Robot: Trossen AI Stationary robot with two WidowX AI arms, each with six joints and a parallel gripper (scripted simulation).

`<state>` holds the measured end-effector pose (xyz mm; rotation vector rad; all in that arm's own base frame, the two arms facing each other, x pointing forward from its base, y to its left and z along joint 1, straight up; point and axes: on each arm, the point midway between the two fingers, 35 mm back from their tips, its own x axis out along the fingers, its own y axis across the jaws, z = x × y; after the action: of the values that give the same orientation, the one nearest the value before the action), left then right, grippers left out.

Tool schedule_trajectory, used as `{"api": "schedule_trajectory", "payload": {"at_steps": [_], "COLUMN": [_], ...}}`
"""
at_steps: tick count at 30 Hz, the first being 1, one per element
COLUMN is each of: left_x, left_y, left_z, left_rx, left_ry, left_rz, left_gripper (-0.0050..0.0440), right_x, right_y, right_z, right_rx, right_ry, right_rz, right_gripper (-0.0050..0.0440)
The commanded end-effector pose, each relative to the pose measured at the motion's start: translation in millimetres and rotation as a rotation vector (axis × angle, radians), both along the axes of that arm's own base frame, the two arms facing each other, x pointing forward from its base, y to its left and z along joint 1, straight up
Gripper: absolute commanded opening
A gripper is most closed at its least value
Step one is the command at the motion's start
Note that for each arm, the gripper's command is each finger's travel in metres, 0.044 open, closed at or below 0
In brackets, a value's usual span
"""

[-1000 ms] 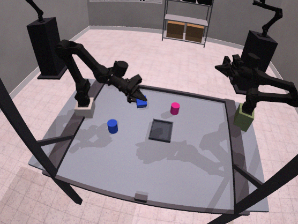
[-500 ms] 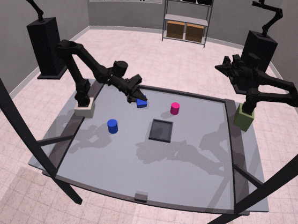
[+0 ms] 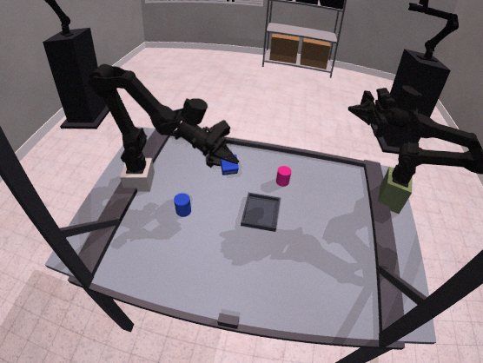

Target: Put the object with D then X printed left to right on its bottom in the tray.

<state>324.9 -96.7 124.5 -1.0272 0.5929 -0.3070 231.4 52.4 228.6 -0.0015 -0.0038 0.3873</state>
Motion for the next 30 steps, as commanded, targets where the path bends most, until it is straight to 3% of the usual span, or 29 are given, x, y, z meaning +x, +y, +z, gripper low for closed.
{"api": "schedule_trajectory", "payload": {"at_steps": [1, 9, 30], "left_x": [1.1, 4.4, 14.9], "left_y": [-1.0, 4.1, 55.7], "left_z": [6.2, 1.4, -31.6], "left_rx": [-0.004, 0.032, 0.383], "left_ry": [-0.018, -0.012, 0.012], "left_rz": [0.000, 0.000, -0.063], "left_gripper": [0.0171, 0.0171, 0.0171], "right_x": [-0.6, -0.6, -0.6], "right_y": [-0.1, -0.1, -0.1], "right_z": [3.7, 3.7, 3.7], "right_rx": [0.001, 0.001, 0.001], "right_ry": [-0.008, -0.008, -0.008], "right_rz": [0.001, 0.001, 0.001], "right_gripper": [-0.0050, -0.0050, -0.0050]}}
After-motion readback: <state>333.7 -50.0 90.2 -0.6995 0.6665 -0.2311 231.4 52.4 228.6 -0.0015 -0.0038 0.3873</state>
